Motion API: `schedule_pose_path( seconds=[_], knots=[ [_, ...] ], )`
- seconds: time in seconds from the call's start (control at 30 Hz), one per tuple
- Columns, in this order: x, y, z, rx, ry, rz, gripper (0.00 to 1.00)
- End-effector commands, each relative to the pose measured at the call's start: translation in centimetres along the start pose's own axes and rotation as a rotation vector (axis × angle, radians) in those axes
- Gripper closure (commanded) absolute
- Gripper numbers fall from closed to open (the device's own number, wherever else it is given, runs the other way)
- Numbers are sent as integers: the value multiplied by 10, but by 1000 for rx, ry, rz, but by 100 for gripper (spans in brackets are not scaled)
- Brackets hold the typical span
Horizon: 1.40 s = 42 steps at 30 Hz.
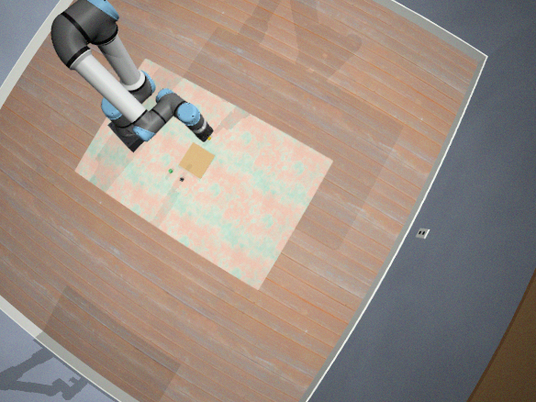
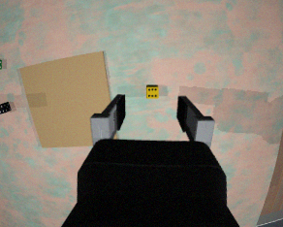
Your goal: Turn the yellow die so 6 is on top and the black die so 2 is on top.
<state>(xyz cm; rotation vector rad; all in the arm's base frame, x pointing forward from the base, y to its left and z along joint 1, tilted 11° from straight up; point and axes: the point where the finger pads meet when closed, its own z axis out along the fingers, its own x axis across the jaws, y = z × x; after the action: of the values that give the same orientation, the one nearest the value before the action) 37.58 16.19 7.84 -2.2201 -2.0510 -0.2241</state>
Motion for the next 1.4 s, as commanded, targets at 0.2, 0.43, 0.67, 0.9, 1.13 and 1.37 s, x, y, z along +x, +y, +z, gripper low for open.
schedule_pose_path(
  seconds=[0.2, 0.43, 0.67, 0.9, 1.13, 1.37],
  knots=[
    [0, 0, 2, 1, 1, 31, 36],
    [0, 0, 2, 1, 1, 31, 36],
    [0, 0, 2, 1, 1, 31, 36],
    [0, 0, 2, 1, 1, 31, 36],
    [0, 0, 2, 1, 1, 31, 36],
    [0, 0, 2, 1, 1, 31, 36]
  ],
)
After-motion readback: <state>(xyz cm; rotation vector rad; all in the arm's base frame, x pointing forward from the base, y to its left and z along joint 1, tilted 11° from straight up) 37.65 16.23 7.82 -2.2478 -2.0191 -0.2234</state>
